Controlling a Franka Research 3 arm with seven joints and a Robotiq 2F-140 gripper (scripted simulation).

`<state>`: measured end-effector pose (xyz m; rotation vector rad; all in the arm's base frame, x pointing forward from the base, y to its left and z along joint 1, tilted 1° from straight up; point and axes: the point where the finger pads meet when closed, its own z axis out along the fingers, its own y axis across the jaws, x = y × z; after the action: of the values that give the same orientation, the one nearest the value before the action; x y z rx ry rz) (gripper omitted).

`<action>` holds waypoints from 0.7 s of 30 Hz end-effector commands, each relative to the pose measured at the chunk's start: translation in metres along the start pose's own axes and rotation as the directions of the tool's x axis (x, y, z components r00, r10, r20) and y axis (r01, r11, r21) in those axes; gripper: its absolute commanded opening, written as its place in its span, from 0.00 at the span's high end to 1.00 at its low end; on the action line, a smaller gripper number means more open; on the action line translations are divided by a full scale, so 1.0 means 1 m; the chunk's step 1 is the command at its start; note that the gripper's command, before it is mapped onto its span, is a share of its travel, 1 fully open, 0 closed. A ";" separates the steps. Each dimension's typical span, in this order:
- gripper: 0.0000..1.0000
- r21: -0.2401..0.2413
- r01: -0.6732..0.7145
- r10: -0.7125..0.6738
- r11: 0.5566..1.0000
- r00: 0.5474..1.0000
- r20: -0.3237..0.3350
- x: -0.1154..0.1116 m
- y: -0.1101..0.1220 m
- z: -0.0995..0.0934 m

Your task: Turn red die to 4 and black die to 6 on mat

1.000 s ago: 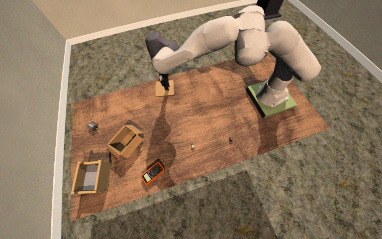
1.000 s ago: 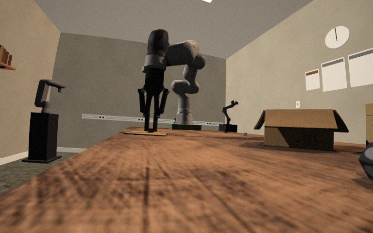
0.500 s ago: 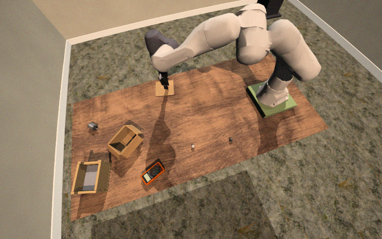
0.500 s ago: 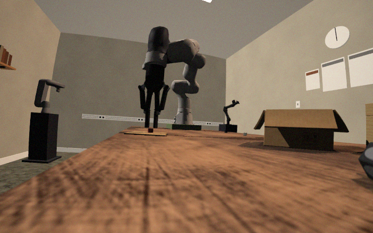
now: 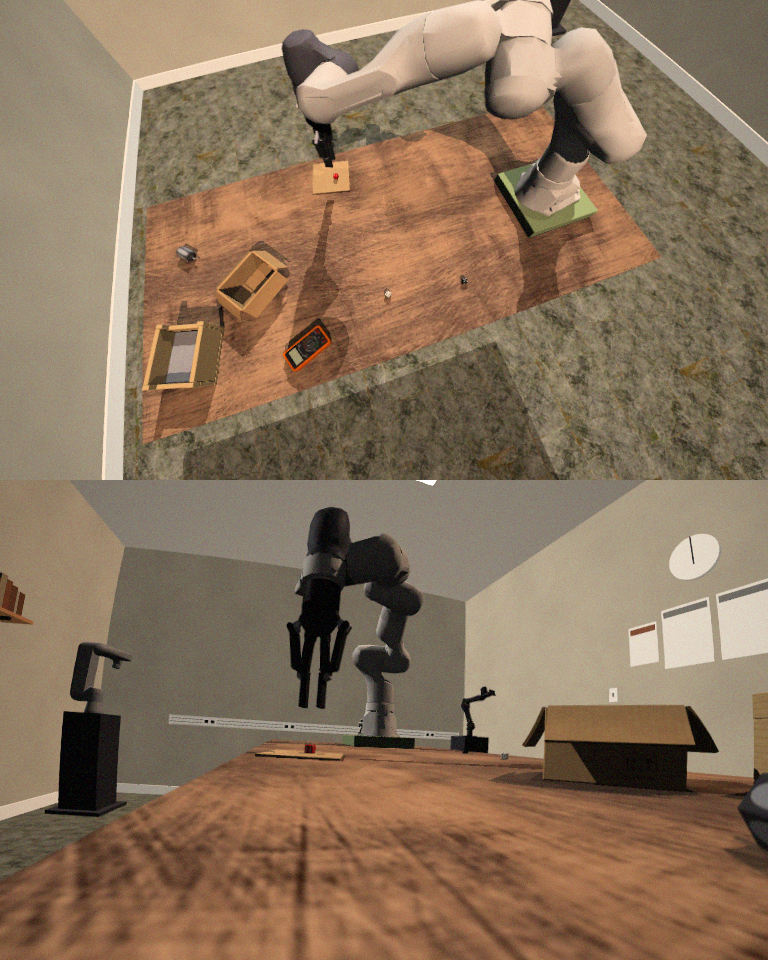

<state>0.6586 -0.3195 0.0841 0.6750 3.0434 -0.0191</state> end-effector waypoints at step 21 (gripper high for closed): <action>0.00 0.002 -0.009 0.009 1.000 1.000 -0.021 0.006 0.000 -0.007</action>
<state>0.6535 -0.3159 0.0895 0.6855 3.0599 -0.0105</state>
